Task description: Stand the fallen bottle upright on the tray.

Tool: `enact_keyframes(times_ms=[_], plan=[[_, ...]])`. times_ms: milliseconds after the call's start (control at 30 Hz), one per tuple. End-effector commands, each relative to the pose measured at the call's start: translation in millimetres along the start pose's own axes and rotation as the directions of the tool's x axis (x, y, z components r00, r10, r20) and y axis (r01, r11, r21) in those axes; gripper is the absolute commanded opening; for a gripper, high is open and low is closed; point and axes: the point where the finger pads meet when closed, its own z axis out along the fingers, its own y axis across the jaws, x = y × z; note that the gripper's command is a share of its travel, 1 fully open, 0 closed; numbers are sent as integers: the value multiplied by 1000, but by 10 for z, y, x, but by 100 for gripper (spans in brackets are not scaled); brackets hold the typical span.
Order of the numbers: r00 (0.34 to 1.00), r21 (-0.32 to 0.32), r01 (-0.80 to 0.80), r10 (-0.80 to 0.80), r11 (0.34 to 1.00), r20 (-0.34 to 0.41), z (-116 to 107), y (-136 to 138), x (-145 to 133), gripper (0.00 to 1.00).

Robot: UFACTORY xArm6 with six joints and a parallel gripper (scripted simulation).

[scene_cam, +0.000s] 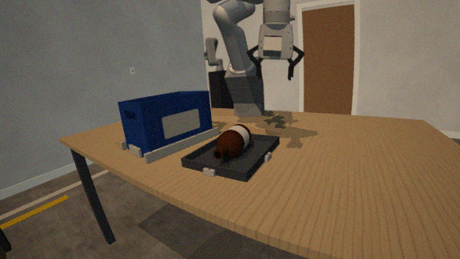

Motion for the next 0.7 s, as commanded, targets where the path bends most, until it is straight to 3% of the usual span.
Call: enact_keyframes(times_ms=[0,33,267,333,400,467,667], plan=[[999,36,-39,39,999,1,5,111,322,100],[998,54,-60,60,997,-5,9,203,512,100],[998,54,-60,60,997,-5,9,203,512,100],[993,87,-108,112,990,-42,4,495,964,100],[993,87,-108,112,990,-42,4,495,964,100],[988,98,-130,137,987,-70,-9,684,1190,100],[988,98,-130,137,987,-70,-9,684,1190,100]])
